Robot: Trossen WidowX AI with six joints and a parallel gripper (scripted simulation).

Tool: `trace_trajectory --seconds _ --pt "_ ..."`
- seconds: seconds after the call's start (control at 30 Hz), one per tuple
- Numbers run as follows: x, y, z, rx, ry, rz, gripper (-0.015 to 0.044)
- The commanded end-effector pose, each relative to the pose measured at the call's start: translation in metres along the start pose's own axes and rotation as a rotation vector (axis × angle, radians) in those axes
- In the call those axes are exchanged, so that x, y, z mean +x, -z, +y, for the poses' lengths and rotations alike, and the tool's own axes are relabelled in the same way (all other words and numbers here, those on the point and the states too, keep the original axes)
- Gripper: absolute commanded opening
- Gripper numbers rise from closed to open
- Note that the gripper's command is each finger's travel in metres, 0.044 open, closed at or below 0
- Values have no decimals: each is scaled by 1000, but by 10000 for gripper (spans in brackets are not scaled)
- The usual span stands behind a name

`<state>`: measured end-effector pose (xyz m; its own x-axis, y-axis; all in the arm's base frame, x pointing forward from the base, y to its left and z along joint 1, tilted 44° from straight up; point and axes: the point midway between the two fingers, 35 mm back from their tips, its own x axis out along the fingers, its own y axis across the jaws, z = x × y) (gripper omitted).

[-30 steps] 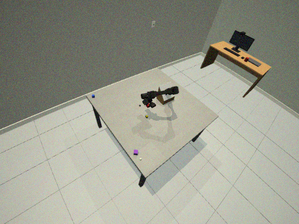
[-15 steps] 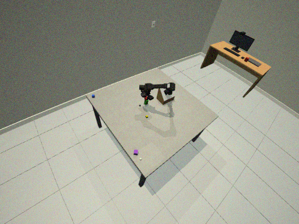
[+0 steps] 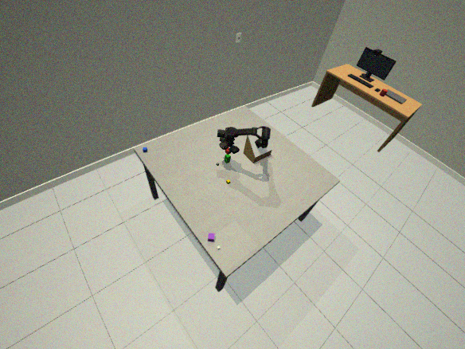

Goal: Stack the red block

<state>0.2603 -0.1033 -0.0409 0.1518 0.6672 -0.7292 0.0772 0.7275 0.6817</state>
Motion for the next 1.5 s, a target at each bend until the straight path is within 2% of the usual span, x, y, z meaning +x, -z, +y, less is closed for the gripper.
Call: trace_trajectory --seconds 0.0,0.3,1.4,1.47 --pt "7 2 1 7 -8 3 0" --pt "37 3 1 7 -10 2 0" --pt "35 3 1 7 -9 2 0" --pt "37 3 1 4 -6 4 52"
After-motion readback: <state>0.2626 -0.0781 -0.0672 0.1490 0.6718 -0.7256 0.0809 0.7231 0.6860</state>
